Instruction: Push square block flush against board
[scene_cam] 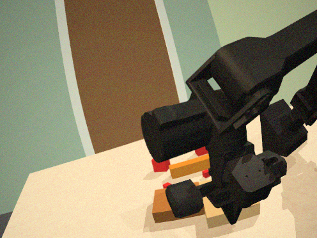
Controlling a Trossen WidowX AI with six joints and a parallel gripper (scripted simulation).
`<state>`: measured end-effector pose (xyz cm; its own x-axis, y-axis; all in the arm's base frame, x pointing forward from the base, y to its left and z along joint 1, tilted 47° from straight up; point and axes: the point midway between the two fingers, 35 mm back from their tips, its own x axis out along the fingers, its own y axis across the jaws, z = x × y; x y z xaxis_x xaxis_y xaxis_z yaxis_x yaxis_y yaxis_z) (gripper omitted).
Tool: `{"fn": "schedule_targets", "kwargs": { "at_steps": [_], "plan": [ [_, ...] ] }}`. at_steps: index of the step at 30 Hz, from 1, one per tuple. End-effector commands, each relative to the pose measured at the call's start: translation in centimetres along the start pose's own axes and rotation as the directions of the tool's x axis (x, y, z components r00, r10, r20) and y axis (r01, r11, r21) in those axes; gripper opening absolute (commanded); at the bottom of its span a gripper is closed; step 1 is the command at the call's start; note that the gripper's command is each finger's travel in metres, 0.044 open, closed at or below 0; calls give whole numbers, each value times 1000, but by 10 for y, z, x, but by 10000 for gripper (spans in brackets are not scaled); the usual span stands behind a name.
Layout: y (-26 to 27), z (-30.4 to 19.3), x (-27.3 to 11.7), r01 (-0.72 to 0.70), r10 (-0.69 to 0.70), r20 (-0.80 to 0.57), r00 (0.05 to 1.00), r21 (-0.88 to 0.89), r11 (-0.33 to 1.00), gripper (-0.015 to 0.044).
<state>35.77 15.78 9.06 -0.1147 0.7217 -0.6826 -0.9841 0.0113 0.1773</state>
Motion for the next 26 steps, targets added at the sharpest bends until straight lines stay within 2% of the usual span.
{"fn": "schedule_targets", "kwargs": {
  "at_steps": [1,18,26],
  "plan": [
    [4,1,17,-13,13,5,1000,5,1000,0],
    [4,-21,17,-12,12,4,1000,6,1000,0],
    [3,-13,17,-12,12,3,1000,5,1000,0]
  ]
}}
